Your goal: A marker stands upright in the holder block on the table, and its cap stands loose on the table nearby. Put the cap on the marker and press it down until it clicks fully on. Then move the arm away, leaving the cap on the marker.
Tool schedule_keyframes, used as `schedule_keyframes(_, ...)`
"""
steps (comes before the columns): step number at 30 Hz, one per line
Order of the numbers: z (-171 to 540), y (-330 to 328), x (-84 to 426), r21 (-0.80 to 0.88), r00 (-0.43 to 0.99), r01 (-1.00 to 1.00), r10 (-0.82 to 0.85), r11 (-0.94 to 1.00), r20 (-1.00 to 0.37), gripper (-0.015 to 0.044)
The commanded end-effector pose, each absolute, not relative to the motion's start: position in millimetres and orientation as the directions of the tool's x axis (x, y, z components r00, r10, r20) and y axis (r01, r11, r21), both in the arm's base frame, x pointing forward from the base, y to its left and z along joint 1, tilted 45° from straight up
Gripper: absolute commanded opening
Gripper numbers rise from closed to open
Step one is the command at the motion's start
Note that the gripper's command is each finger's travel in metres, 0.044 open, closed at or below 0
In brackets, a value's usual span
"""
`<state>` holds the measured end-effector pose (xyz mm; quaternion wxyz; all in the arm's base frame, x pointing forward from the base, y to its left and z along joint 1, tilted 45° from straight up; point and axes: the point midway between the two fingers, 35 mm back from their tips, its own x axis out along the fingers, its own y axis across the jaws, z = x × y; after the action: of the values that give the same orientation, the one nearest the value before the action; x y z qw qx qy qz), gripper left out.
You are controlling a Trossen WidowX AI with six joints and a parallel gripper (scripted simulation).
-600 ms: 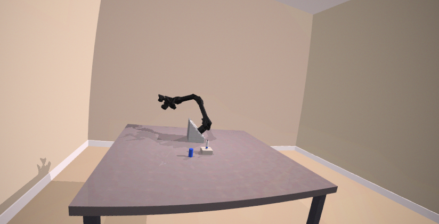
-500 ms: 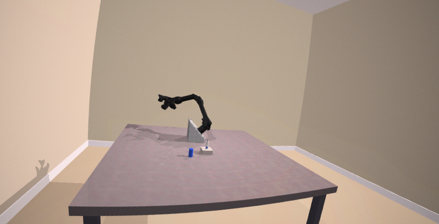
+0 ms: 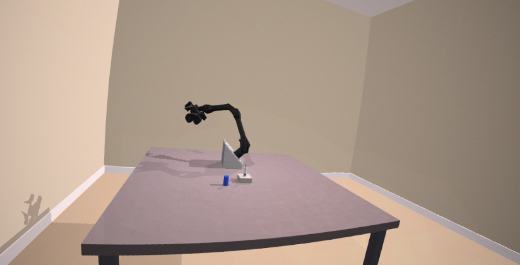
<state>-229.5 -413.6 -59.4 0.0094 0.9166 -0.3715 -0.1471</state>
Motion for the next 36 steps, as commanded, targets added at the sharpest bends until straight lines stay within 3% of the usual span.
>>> schedule_keyframes(1,-57.6,-436.7,-162.6,0.389,0.768,-0.403,-0.537,-0.829,-0.349,0.0242)
schedule_keyframes(12,-55.1,-447.9,-37.5,0.621,0.855,0.102,-0.251,-0.777,-0.454,0.0242)
schedule_keyframes(16,-50.7,-440.7,28.2,0.746,0.862,0.378,-0.086,-0.548,-0.500,0.0242)
schedule_keyframes(21,-47.0,-428.1,76.8,0.801,0.845,0.520,0.042,-0.298,-0.533,0.0242)
schedule_keyframes(28,-41.1,-399.8,142.5,0.815,0.786,0.566,0.220,0.121,-0.578,0.0242)
schedule_keyframes(36,-33.5,-355.4,207.4,0.749,0.672,0.368,0.400,0.550,-0.624,0.0242)
